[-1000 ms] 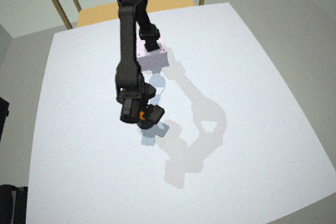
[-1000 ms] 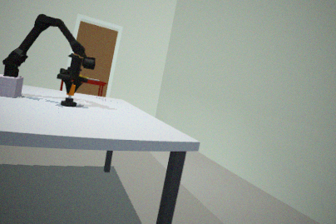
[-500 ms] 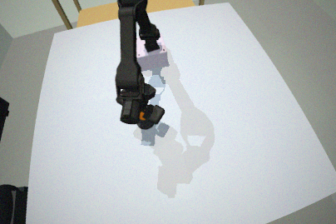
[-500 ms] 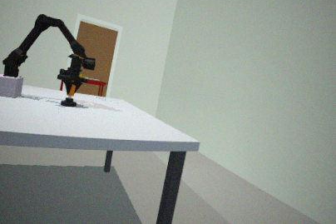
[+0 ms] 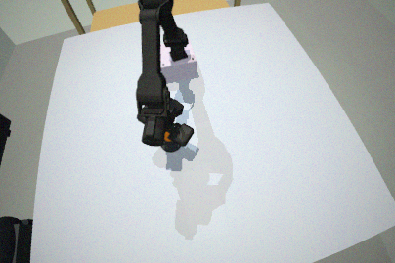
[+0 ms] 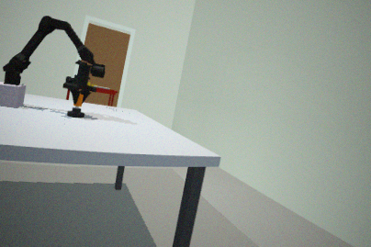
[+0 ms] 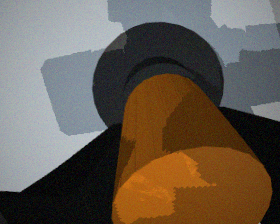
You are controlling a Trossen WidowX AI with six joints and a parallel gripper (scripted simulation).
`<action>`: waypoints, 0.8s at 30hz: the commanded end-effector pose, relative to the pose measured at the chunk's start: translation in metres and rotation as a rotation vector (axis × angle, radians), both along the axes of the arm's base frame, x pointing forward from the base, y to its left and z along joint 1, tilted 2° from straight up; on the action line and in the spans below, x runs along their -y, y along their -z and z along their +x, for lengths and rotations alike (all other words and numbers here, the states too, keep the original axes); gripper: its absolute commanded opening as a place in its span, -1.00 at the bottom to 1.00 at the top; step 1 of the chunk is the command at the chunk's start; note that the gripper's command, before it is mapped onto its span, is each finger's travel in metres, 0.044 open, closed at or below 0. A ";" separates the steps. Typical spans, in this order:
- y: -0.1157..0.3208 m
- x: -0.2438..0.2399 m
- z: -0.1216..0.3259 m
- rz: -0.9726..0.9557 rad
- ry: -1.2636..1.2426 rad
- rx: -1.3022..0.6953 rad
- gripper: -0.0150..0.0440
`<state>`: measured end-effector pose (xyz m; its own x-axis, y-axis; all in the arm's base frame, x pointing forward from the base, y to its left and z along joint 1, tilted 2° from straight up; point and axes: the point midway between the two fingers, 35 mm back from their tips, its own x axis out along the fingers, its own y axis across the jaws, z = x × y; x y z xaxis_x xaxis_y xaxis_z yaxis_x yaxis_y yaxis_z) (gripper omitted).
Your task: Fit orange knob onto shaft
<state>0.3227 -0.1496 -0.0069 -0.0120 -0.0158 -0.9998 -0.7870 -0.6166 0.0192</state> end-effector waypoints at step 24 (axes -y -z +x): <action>0.012 0.000 -0.001 -0.004 0.000 0.001 -0.14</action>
